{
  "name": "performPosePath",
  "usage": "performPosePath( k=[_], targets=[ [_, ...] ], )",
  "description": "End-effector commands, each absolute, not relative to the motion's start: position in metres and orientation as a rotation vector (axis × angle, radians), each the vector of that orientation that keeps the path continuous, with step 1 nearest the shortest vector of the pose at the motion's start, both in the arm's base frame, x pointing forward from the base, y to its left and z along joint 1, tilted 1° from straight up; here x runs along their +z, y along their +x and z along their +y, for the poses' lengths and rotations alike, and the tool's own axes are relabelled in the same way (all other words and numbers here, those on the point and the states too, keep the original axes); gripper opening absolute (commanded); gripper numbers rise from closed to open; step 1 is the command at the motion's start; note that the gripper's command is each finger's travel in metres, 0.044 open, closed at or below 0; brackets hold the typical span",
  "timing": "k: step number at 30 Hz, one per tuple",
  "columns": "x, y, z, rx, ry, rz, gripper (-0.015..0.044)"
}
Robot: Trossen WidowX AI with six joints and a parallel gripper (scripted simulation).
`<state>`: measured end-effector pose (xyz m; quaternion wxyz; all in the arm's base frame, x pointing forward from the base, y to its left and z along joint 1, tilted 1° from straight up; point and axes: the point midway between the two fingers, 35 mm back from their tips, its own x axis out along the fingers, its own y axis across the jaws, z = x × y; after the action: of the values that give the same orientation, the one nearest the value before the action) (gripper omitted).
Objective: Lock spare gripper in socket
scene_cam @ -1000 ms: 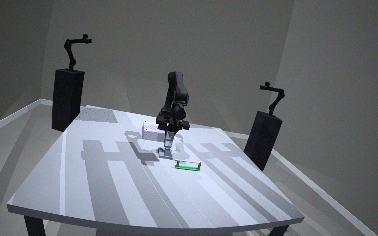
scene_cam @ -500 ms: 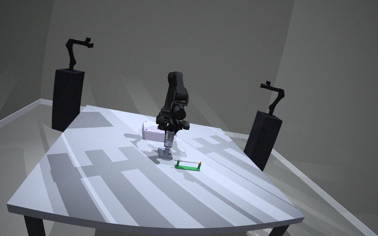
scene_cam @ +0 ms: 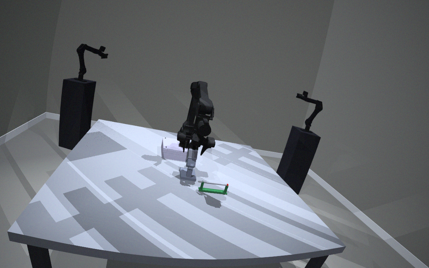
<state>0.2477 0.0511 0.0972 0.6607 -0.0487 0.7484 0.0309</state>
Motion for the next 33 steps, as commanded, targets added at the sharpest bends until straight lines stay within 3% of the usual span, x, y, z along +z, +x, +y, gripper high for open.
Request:
performPosePath(
  k=[1, 33],
  targets=[
    [0.102, 0.244, 0.051, 0.07, -0.11, 1.693, 0.044],
    [0.159, 0.196, 0.045, 0.08, -0.135, 1.736, 0.044]
  ],
)
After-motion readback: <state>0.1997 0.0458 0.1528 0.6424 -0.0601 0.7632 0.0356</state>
